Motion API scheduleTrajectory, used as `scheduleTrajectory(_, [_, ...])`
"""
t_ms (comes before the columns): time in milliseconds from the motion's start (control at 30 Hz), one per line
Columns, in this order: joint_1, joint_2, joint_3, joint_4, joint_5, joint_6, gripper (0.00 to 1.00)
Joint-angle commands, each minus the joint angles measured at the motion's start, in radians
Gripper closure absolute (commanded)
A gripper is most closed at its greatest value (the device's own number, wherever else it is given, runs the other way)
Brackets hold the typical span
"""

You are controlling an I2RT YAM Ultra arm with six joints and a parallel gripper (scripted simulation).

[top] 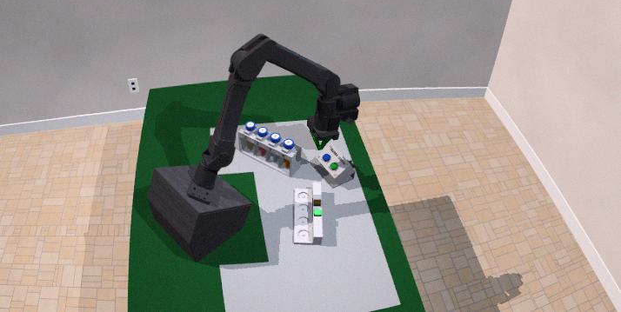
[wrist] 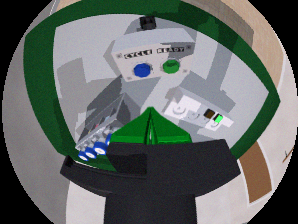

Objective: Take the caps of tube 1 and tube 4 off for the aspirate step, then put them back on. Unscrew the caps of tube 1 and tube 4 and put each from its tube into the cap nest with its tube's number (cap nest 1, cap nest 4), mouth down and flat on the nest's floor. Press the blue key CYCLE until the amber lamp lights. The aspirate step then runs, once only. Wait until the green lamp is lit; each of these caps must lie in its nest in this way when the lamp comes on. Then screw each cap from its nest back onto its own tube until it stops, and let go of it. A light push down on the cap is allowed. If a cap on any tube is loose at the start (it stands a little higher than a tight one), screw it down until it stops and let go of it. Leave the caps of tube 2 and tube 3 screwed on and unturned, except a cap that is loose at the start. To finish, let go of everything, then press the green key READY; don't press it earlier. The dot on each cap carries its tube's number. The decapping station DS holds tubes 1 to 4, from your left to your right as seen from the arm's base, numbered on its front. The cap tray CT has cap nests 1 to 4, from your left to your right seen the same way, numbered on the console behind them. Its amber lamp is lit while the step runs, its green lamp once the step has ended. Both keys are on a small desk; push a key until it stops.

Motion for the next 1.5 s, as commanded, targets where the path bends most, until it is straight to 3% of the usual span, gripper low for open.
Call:
scheduleTrajectory(0, [-0.040,0.058,0.049,0.041,-0.028,-0.058,1.00])
scheduleTrajectory(133, [-0.082,0.166,0.126,0.062,-0.047,-0.097,1.00])
scheduleTrajectory(467, [-0.082,0.166,0.126,0.062,-0.047,-0.097,1.00])
scheduleTrajectory(667, [-0.067,0.194,0.095,0.125,-0.040,-0.083,1.00])
scheduleTrajectory(1467, [-0.062,0.204,0.085,0.146,-0.038,-0.078,1.00])
